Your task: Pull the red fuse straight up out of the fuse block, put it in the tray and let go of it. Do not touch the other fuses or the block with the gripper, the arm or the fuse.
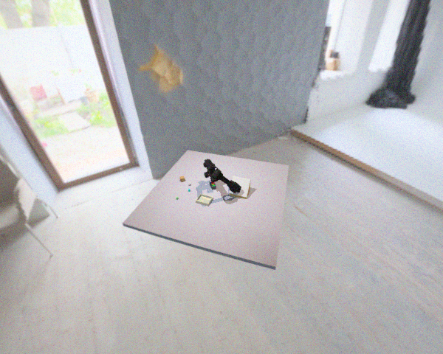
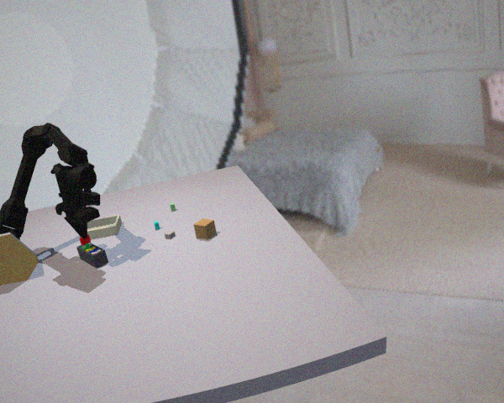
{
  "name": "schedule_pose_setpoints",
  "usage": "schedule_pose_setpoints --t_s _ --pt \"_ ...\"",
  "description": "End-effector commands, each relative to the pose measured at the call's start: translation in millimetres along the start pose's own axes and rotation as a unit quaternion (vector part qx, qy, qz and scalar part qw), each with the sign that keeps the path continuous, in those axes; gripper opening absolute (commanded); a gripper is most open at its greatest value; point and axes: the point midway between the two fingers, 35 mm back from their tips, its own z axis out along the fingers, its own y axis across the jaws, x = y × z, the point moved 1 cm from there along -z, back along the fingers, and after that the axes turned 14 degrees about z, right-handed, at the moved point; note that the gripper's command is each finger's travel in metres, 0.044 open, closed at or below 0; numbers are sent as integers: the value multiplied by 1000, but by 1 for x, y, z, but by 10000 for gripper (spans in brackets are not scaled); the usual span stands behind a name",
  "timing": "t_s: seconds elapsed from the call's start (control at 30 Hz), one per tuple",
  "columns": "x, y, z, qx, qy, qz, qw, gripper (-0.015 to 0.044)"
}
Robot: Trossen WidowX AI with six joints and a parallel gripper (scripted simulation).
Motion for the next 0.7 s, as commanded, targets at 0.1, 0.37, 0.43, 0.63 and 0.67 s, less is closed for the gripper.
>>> schedule_pose_setpoints --t_s 0.1,0.37,0.43,0.63,0.67 --pt "0 0 -5 2 2 -3 1000 0" --pt "0 0 -18 2 2 -3 1000 0" --pt "0 0 -21 2 2 -3 1000 0" --pt "-1 1 -26 2 2 -3 1000 0" --pt "-3 3 -26 3 3 -2 1000 0"
